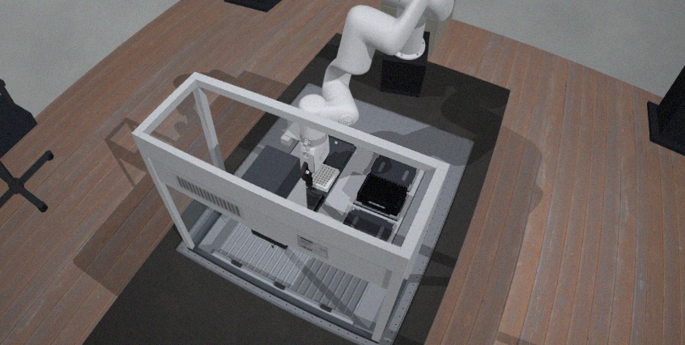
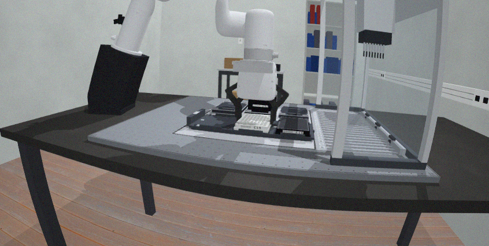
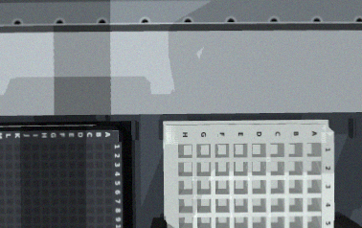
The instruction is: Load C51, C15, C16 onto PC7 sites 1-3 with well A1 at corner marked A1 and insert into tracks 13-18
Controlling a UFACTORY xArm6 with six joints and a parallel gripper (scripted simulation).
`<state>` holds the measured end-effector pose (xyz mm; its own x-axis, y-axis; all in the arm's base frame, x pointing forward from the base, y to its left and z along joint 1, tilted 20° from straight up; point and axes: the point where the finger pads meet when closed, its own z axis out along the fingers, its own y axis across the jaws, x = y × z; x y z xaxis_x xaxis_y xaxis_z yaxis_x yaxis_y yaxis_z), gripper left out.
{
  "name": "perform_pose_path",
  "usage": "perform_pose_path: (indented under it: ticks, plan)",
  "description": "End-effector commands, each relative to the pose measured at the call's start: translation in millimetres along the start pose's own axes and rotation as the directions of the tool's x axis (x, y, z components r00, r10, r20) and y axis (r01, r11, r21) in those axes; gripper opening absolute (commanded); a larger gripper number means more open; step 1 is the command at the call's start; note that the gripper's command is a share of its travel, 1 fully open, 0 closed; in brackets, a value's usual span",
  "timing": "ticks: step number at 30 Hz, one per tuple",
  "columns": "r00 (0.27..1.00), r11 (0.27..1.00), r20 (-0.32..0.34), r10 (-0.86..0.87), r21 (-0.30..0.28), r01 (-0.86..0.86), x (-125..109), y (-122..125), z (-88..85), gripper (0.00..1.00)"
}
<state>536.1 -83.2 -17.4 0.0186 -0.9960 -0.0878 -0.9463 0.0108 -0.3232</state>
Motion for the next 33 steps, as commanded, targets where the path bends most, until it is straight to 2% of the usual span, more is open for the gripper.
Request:
perform_pose_path:
  ticks: [1, 15, 16, 33]
  plan:
    - [1.000, 1.000, -0.001, 0.000, 0.004, 0.000, 0.3, -1.9, -1.0, 0.00]
    - [1.000, 1.000, -0.001, 0.000, 0.004, 0.000, 0.3, -1.9, -1.0, 0.00]
    - [1.000, 1.000, -0.001, 0.000, 0.004, 0.000, 0.3, -1.9, -0.4, 1.00]
    - [1.000, 1.000, -0.001, 0.000, 0.004, 0.000, 0.3, -1.9, -0.4, 1.00]
